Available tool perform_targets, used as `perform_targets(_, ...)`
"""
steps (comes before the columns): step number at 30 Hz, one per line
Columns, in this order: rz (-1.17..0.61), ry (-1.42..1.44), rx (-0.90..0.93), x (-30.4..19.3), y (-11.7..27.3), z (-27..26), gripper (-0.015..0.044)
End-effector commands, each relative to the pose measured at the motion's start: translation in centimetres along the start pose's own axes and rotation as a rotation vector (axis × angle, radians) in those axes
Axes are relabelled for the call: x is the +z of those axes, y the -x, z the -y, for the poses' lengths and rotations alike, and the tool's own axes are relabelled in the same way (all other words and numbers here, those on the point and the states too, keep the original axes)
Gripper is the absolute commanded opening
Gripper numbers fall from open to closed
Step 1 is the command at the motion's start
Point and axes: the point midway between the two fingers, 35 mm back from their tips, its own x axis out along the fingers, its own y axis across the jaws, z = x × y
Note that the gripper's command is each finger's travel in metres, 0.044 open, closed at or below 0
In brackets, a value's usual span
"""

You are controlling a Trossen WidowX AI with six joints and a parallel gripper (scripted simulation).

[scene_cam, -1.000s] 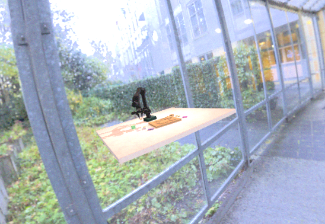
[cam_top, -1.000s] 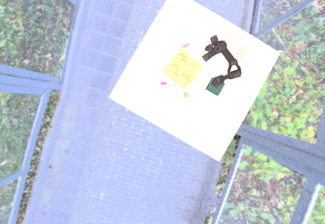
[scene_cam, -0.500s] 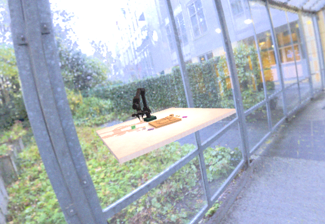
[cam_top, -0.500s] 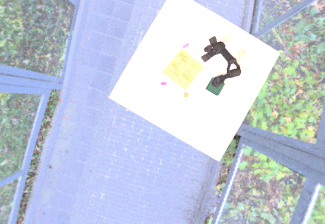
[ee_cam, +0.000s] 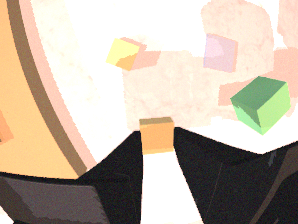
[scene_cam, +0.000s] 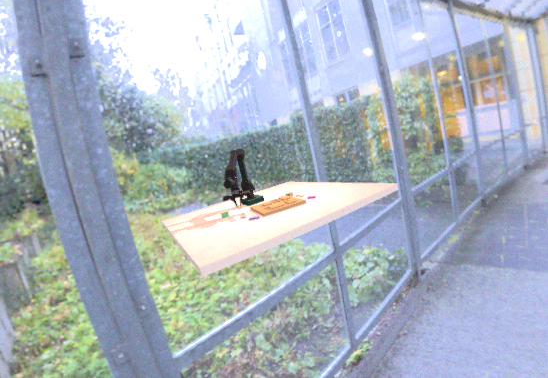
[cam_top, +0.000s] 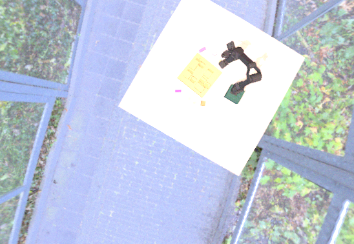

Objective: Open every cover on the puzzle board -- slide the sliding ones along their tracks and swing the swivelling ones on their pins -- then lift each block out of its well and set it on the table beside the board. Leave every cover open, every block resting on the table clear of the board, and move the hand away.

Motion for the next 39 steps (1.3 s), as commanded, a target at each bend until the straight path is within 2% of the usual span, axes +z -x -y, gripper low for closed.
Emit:
perform_targets(1, -0.013, 0.003, 0.010, -0.2, -1.1, -0.2, 0.0080)
perform_targets(19, -0.013, 0.003, 0.011, -0.7, -3.9, -0.4, 0.0080)
perform_targets(27, -0.013, 0.003, 0.011, -0.8, -4.0, -0.4, 0.0080)
perform_targets(39, -0.006, 0.001, 0.002, -0.6, -3.7, -0.2, 0.0395)
